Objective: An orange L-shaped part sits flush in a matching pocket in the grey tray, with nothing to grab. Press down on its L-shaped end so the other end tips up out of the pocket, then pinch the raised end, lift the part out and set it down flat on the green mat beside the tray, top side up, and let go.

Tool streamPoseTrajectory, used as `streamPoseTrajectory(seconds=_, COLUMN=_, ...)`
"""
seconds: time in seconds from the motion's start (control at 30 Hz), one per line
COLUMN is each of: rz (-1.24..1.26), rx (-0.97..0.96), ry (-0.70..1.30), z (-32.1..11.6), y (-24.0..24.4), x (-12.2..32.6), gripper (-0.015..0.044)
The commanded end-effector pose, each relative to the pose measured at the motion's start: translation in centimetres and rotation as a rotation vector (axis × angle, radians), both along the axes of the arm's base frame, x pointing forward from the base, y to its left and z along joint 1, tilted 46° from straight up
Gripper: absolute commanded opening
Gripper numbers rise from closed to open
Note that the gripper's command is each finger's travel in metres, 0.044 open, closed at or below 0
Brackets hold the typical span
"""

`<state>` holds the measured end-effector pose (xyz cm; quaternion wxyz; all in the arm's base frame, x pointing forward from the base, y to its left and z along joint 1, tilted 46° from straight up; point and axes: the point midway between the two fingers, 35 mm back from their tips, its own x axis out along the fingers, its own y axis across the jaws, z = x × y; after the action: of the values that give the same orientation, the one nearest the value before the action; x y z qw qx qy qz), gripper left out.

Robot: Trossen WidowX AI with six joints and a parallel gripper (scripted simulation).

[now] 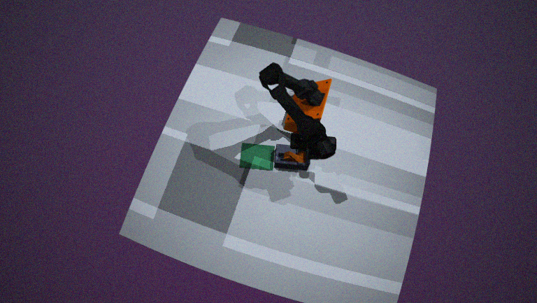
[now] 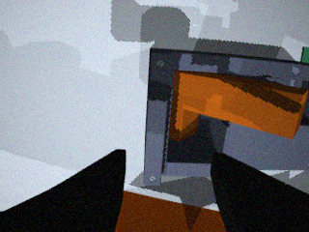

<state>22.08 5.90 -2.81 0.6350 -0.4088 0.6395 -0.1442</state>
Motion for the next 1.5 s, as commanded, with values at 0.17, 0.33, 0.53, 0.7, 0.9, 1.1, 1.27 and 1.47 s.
streamPoseTrajectory(seconds=0.17, rz=0.002, rx=0.000, ry=0.001, z=0.0, y=0.0, x=0.0, gripper=0.0180)
streamPoseTrajectory(seconds=0.33, rz=-0.124, rx=0.027, ry=-0.126, z=0.6, y=-0.4, x=0.5, gripper=0.0280)
streamPoseTrajectory(seconds=0.53, rz=-0.574, rx=0.122, ry=-0.581, z=2.8, y=-2.0, x=2.1, gripper=0.0280)
streamPoseTrajectory(seconds=0.7, rz=-0.978, rx=0.202, ry=-0.994, z=5.0, y=-3.8, x=3.3, gripper=0.0280)
streamPoseTrajectory(seconds=0.9, rz=-1.096, rx=0.224, ry=-1.115, z=5.6, y=-4.4, x=3.6, gripper=0.0280)
streamPoseTrajectory(seconds=1.1, rz=-1.096, rx=0.224, ry=-1.115, z=5.6, y=-4.4, x=3.6, gripper=0.0280)
streamPoseTrajectory(seconds=1.27, rz=-1.096, rx=0.224, ry=-1.115, z=5.5, y=-4.4, x=3.6, gripper=0.0280)
streamPoseTrajectory(seconds=1.47, rz=-1.095, rx=0.223, ry=-1.116, z=3.7, y=-6.3, x=4.0, gripper=0.0280)
